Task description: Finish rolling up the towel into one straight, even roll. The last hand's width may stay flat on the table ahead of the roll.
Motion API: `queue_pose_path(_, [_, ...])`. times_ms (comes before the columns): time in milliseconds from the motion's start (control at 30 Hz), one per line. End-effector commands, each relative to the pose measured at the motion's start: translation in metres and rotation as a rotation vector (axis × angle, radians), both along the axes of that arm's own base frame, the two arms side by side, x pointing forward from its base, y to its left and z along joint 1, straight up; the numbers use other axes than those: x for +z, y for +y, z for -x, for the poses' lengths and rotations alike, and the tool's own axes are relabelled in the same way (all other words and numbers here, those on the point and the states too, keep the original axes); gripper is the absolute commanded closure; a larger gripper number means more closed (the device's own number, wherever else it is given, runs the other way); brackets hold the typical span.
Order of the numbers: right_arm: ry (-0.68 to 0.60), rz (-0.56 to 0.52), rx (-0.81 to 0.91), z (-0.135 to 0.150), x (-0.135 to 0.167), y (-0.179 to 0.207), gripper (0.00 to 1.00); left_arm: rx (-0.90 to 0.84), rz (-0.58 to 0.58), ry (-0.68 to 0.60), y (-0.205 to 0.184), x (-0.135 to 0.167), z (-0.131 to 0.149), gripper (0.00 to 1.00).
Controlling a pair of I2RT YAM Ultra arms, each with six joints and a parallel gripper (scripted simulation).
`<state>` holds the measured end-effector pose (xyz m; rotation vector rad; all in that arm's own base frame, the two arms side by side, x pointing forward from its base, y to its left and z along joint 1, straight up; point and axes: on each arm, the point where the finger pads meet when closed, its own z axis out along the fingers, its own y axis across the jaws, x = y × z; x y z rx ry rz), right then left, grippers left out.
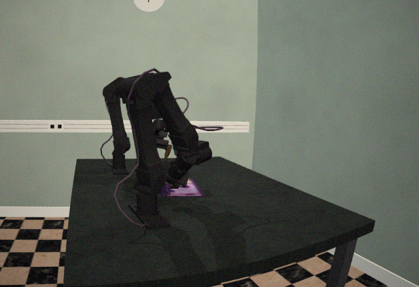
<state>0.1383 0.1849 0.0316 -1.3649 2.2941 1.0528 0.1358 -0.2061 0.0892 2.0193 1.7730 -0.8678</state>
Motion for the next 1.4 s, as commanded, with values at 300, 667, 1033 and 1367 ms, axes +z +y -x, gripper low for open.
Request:
queue_pose_path(300, [0.284, -0.073, 0.062, 0.017, 0.006, 0.000, 0.77, 0.098, 0.079, -0.485, -0.018, -0.002, -0.002, 0.03])
queue_pose_path(667, [0.310, -0.080, 0.062, 0.017, 0.001, 0.000, 0.77, 0.081, 0.085, -0.496, -0.018, -0.002, -0.004, 0.02])
queue_pose_path(1033, [0.310, -0.080, 0.062, 0.017, -0.006, 0.000, 0.77, 0.059, 0.091, -0.495, -0.018, -0.017, -0.007, 0.02])
queue_pose_path(1367, [0.310, -0.080, 0.062, 0.017, -0.006, 0.000, 0.77, 0.062, 0.090, -0.495, -0.018, -0.053, -0.003, 0.02])
